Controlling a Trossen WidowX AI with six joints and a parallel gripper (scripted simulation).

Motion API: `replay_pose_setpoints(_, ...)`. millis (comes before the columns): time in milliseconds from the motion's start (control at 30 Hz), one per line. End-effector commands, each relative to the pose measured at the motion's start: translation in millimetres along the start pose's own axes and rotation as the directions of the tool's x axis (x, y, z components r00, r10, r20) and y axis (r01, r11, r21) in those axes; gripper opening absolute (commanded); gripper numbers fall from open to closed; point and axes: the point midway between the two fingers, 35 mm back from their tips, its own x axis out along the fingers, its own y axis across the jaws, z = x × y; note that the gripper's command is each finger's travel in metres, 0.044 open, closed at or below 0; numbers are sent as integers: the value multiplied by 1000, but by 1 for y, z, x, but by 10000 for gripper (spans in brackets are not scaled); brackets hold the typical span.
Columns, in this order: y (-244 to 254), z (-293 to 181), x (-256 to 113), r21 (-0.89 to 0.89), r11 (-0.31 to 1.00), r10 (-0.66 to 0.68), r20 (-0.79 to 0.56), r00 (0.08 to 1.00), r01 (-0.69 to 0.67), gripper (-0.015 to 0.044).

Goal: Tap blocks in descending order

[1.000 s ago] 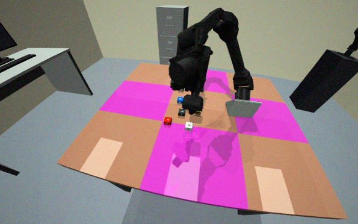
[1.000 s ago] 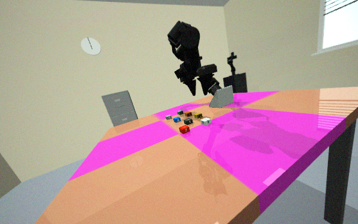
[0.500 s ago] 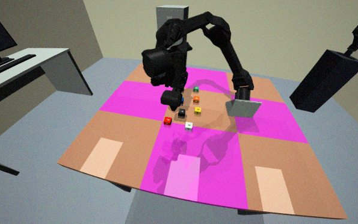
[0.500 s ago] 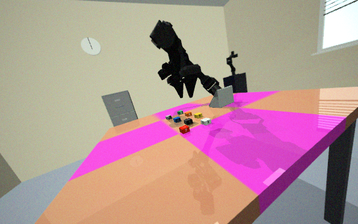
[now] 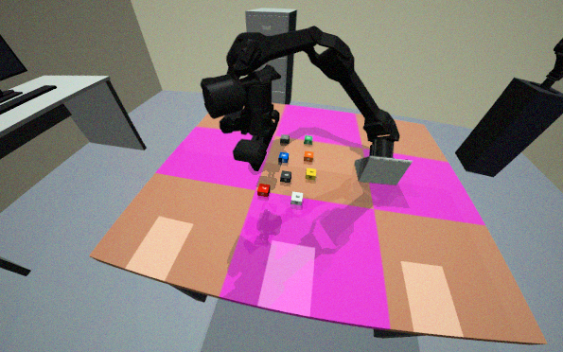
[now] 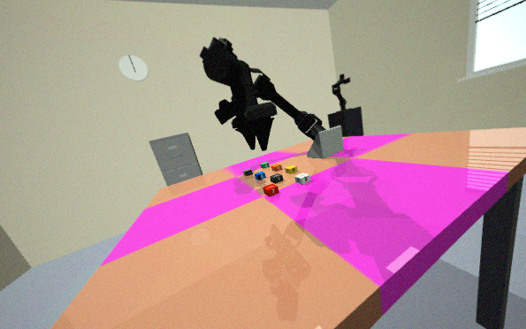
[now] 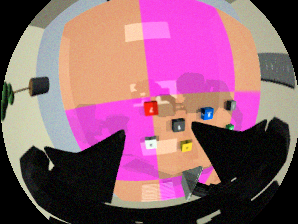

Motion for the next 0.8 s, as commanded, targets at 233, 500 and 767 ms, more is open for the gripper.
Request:
replay_pose_setpoints(233, -1, 0, 2, -9, 1000, -8, -2, 1000, 8, 400)
replay_pose_setpoints(500, -48, -41, 0, -12, 1000, -10, -4, 1000, 10, 400)
replay_pose_setpoints(767, -64, -58, 3, -13, 1000, -11, -5, 1000, 11, 400)
